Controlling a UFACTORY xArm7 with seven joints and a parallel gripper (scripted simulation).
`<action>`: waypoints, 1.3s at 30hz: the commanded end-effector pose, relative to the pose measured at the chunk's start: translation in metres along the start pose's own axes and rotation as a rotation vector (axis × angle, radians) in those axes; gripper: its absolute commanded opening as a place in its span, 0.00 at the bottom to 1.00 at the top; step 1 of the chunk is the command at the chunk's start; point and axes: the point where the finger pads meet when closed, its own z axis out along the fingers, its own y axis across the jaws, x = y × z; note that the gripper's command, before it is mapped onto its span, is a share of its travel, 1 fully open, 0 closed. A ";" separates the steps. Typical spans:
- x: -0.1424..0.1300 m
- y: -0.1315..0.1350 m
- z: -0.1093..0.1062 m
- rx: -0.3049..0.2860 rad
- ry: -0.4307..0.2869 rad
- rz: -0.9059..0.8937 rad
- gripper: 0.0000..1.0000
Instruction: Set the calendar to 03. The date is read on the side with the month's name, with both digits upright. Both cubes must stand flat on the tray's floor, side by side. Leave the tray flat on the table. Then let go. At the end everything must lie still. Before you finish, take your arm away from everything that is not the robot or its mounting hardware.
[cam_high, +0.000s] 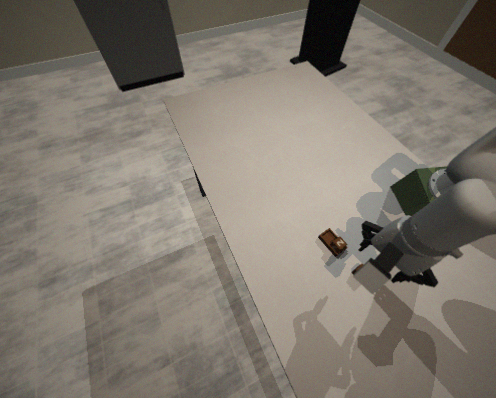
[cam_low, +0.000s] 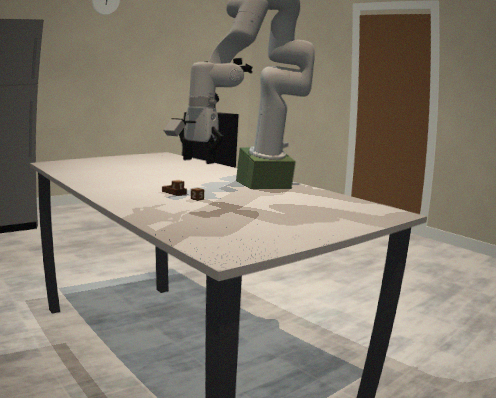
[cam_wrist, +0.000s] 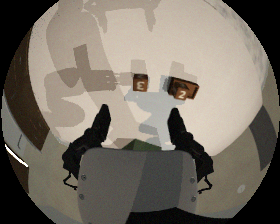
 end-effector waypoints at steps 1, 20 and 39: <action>0.001 0.000 -0.001 0.000 0.003 0.000 1.00; -0.001 -0.001 0.009 -0.001 0.003 0.008 0.47; -0.001 -0.001 0.009 -0.001 0.003 0.008 0.47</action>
